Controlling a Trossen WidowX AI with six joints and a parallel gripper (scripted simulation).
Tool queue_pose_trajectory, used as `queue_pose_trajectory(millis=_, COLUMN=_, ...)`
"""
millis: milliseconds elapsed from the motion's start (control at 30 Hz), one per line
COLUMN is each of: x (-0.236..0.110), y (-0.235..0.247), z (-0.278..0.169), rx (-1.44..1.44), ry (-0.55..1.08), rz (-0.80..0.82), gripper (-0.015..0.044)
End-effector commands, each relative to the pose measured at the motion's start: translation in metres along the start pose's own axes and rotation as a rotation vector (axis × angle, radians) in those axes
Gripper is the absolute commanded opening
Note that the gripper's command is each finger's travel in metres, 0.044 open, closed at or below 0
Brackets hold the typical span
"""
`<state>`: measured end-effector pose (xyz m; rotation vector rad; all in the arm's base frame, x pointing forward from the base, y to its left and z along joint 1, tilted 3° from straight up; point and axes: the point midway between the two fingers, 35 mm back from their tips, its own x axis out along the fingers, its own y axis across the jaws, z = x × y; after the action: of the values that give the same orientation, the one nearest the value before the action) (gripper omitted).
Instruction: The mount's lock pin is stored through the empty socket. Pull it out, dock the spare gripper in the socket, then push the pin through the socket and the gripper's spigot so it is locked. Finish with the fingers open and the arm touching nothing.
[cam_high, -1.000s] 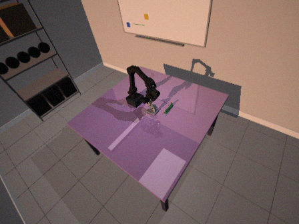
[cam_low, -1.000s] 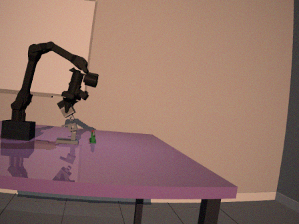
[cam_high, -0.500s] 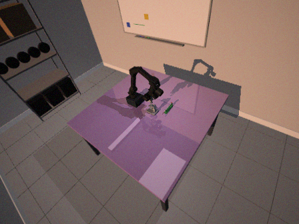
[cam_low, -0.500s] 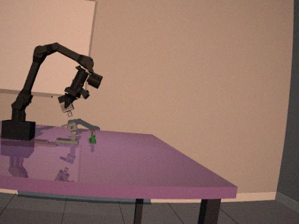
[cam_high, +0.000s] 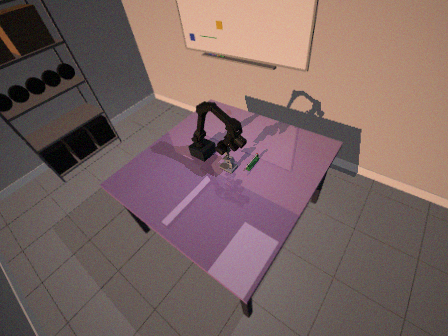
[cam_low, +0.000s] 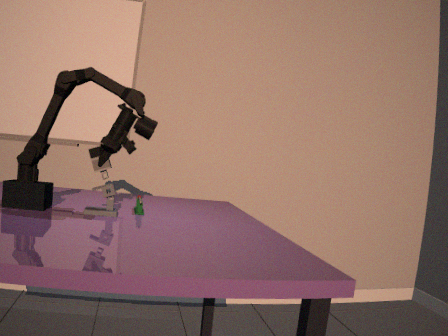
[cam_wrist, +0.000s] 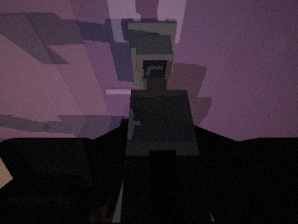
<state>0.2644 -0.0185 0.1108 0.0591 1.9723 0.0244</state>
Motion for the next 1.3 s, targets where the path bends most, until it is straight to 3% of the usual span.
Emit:
queue_pose_trajectory(millis=0, x=-0.001, y=0.0, z=0.004, rx=-0.011, ry=0.004, rz=0.005, gripper=0.0)
queue_pose_trajectory(millis=1267, x=0.038, y=0.001, z=0.039, rx=-0.011, ry=0.027, rz=0.005, gripper=0.0)
